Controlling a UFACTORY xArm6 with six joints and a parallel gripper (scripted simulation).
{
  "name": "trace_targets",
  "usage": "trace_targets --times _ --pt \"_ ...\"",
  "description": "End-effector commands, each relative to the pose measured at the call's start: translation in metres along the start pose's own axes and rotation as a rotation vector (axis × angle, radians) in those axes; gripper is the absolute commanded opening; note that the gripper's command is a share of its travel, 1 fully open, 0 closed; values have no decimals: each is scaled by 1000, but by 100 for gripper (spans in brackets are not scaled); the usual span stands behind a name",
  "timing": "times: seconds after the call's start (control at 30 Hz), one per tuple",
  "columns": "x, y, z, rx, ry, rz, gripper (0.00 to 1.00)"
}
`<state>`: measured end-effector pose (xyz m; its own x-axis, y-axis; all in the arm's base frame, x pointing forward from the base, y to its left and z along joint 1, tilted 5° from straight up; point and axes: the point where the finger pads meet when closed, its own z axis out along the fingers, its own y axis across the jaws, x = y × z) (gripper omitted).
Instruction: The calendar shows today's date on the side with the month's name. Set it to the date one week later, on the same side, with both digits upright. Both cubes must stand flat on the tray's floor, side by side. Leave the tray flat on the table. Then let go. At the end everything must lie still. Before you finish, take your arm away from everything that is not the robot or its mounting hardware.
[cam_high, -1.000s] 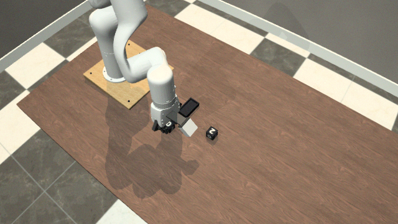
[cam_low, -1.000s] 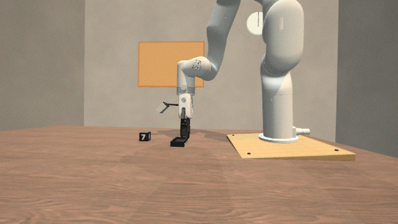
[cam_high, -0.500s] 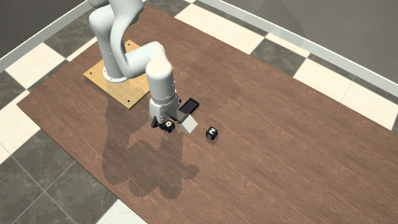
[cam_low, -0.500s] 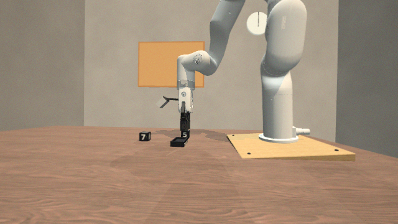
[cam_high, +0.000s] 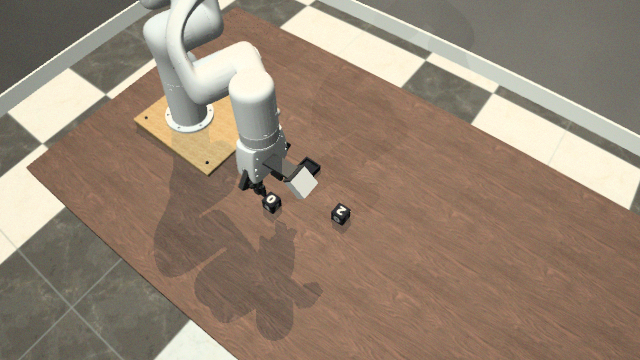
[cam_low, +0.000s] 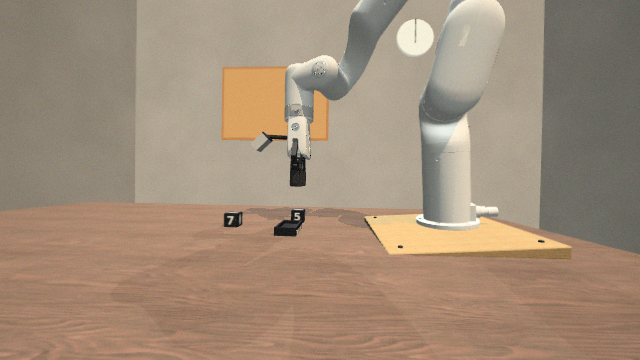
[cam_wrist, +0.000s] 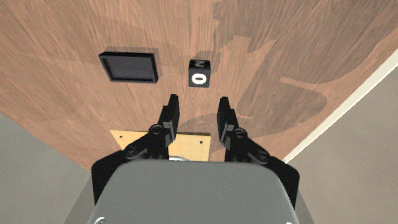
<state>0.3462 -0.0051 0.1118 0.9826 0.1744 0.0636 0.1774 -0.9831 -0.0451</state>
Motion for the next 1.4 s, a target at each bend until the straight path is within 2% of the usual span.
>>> trace_targets --times 0.0,0.03,0.07,0.8,1.07,1.1,1.37 --pt "0 0 -9 0 1 0 49" --pt "0 0 -9 0 1 0 49" --pt "0 0 -9 0 1 0 100" --pt "0 0 -9 0 1 0 100" --pt "-2 -1 1 0 1 -2 100" --pt "-2 -1 1 0 1 -2 49" --pt "-2 -1 1 0 1 -2 49"
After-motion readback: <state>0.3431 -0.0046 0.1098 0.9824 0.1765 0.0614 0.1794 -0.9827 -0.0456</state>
